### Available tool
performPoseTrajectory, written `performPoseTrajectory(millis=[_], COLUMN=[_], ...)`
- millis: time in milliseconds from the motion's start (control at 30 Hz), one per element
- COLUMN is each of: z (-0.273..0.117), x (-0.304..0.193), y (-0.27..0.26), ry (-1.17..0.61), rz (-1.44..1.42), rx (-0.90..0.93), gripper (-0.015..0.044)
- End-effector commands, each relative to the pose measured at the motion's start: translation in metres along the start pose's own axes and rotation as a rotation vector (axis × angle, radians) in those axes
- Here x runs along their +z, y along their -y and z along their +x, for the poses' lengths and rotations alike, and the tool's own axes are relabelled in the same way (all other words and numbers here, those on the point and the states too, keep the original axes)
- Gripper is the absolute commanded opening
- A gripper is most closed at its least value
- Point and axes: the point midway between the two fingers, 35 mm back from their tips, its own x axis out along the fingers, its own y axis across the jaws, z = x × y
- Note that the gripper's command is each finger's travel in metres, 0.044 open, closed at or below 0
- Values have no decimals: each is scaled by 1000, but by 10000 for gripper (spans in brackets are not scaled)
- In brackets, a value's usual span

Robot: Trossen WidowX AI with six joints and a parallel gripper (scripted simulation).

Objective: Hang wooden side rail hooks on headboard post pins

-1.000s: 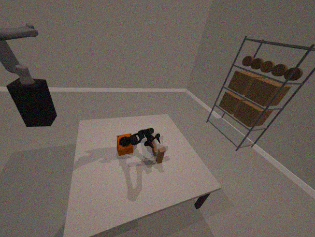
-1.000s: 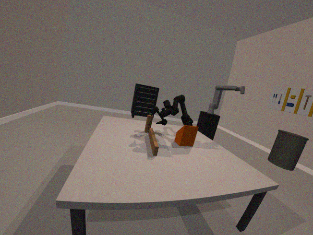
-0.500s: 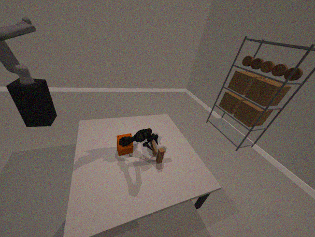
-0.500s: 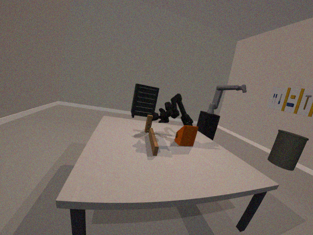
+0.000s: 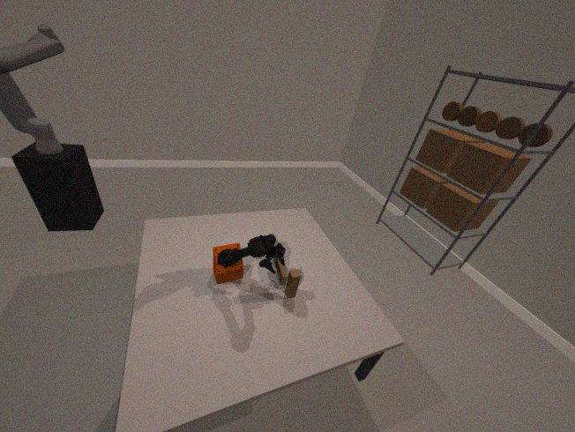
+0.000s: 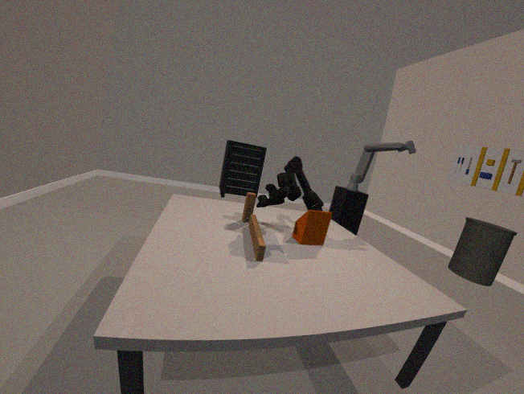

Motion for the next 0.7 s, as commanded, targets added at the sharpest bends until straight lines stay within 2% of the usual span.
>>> performPoseTrajectory(millis=[0, 433, 667], z=[0, 1, 10], x=[-1, 0, 7], y=[1, -5, -75], ry=[-2, 0, 11], rz=[-8, -42, -534], rx=[-6, 7, 198], gripper=[440, 440, 440])
